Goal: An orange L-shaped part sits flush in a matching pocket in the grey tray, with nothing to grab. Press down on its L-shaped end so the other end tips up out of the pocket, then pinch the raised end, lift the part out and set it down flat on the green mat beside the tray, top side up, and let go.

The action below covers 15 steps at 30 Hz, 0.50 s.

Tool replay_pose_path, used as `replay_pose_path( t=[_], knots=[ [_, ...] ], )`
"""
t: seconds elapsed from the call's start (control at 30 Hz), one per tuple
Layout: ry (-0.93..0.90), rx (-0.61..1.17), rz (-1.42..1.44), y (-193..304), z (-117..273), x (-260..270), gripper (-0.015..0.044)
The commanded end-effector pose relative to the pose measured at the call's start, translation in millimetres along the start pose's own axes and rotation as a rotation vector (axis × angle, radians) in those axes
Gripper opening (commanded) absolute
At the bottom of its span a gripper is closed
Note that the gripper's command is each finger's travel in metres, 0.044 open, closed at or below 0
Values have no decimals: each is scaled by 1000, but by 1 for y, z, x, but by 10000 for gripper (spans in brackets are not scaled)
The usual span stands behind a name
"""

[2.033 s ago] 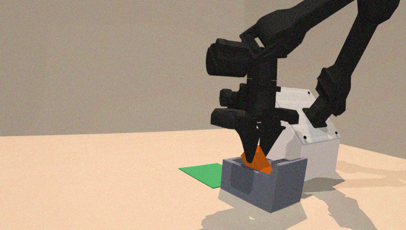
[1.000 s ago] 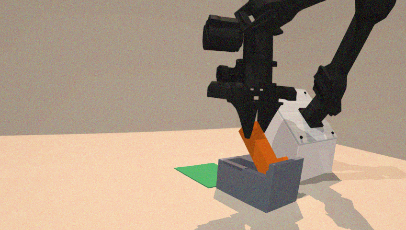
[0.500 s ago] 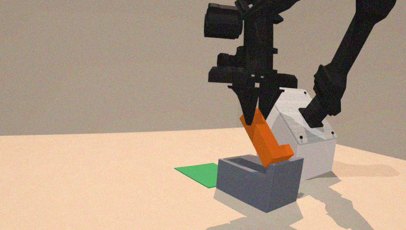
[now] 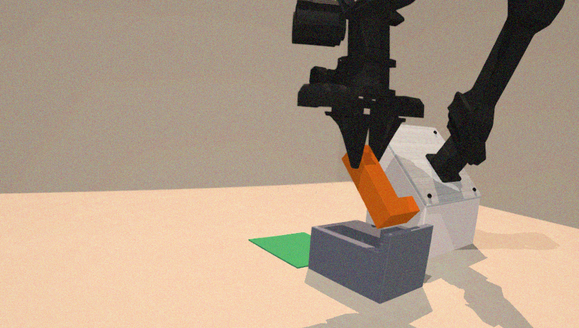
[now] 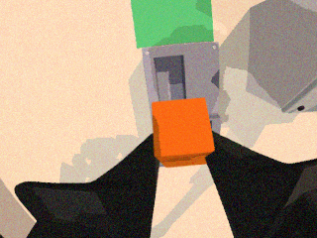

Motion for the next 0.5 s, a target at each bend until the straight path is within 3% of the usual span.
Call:
replay_pose_path(
  t=[0.0, 0.47],
  knots=[
    [2, -6, 2, -7, 1, -1, 0],
    [3, -9, 3, -73, -1, -16, 0]
  ],
)
Point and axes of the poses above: the point midway between the two fingers, 35 mm back from their tips, its own z axis back along the fingers, its own x axis across the jaws, y = z × x, the point moved 9 cm from there along z, back along the fingers, and after that the axes turned 8 degrees about z, right-handed, at the moved point
